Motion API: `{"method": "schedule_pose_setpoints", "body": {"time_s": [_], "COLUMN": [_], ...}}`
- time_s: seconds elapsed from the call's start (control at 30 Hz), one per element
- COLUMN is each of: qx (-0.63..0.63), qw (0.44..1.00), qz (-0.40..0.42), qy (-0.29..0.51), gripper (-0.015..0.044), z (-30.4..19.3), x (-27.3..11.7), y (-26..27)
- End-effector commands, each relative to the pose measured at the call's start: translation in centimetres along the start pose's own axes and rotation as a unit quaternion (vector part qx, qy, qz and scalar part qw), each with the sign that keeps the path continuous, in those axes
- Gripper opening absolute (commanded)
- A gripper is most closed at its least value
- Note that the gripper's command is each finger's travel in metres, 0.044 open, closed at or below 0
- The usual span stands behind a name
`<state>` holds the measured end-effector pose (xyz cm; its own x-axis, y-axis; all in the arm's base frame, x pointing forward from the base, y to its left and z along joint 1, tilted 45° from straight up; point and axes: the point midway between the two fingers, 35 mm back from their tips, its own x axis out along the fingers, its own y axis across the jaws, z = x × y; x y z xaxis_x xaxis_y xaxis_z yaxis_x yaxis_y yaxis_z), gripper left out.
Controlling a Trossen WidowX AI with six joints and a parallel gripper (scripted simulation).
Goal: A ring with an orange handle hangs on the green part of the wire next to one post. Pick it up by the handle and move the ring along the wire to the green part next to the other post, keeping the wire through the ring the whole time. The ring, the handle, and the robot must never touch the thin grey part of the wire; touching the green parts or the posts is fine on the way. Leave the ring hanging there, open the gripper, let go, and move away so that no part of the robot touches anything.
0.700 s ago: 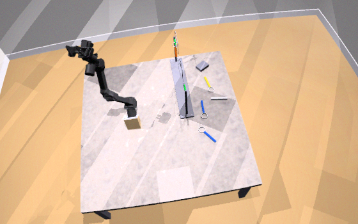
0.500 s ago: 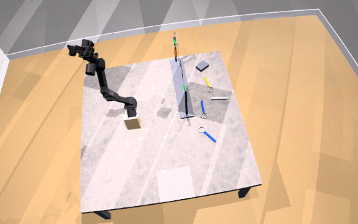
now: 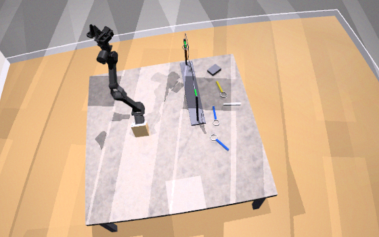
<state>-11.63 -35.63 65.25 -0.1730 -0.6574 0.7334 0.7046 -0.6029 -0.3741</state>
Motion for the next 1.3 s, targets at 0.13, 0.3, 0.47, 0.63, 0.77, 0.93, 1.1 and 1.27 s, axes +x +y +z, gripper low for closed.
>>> {"method": "schedule_pose_setpoints", "body": {"time_s": [0.13, 0.3, 0.47, 0.63, 0.77, 0.93, 1.1, 1.27], "qx": [-0.126, -0.207, -0.288, -0.366, -0.426, -0.472, -0.521, -0.574], "qw": [0.98, 0.949, 0.903, 0.841, 0.781, 0.723, 0.647, 0.544], "qz": [-0.02, -0.048, -0.087, -0.137, -0.185, -0.235, -0.305, -0.367], "qy": [-0.152, -0.234, -0.308, -0.373, -0.418, -0.445, -0.467, -0.49], "gripper": [0.016, 0.016, 0.016, 0.016, 0.016, 0.016, 0.016, 0.016], "z": [12.8, 19.6, 25.8, 31.5, 35.5, 38.7, 42.4, 45.3], "x": [-3.6, -7.1, -11.4, -16.5, -21.2, -25.8, -32.0, -38.4], "y": [-4.4, -6.7, -8.7, -10.4, -11.6, -12.6, -13.3, -13.4]}}
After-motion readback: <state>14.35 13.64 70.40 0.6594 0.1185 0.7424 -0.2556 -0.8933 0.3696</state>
